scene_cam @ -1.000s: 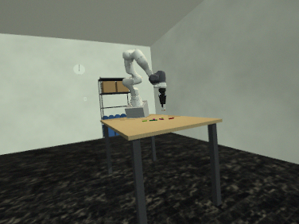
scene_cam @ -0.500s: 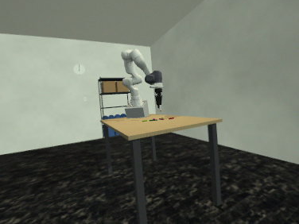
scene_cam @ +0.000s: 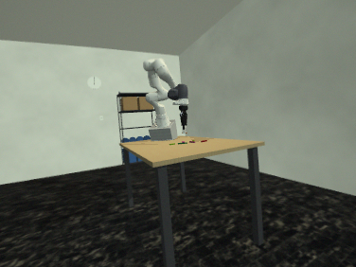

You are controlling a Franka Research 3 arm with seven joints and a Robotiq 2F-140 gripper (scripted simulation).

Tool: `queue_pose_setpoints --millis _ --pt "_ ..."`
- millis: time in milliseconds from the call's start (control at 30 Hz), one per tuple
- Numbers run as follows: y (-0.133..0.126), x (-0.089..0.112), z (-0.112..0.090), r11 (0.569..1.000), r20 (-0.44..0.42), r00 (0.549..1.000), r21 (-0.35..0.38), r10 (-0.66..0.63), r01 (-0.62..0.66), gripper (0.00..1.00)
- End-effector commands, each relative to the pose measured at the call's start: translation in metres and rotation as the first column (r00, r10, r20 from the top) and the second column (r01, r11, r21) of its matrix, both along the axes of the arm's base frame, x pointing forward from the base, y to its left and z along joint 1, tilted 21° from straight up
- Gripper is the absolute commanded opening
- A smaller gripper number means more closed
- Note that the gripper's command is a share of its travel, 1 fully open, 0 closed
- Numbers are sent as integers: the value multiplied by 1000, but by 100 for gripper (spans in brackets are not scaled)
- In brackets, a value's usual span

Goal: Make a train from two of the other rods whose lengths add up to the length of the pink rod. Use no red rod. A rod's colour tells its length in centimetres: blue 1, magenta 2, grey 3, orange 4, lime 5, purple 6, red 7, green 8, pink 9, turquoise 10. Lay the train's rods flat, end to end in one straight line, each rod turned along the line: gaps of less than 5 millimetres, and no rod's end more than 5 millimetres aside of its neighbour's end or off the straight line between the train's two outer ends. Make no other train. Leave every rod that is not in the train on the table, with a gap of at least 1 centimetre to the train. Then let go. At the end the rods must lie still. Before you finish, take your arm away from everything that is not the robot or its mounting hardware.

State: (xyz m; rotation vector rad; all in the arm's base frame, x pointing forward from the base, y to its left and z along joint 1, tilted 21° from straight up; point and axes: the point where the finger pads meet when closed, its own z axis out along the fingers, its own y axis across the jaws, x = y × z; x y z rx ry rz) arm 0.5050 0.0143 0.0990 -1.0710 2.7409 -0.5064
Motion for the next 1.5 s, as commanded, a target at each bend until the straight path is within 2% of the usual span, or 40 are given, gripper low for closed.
queue_pose_setpoints --millis 0,100,200,600,667,733,967,1467 --pt "-12 2 5 988 -59 986 -1 156 -156 3" --pt "-15 2 6 987 -60 985 -2 163 -163 3" --pt "-35 3 12 979 -67 977 -10 201 -202 3" --pt "-77 3 25 959 -77 957 -28 281 -284 3" --pt "-77 3 25 959 -77 957 -28 281 -284 3" --pt "-94 2 31 949 -80 947 -37 311 -314 3" --pt "-117 0 39 933 -84 932 -50 352 -357 3" --pt "-118 0 39 932 -84 931 -51 354 -359 3"
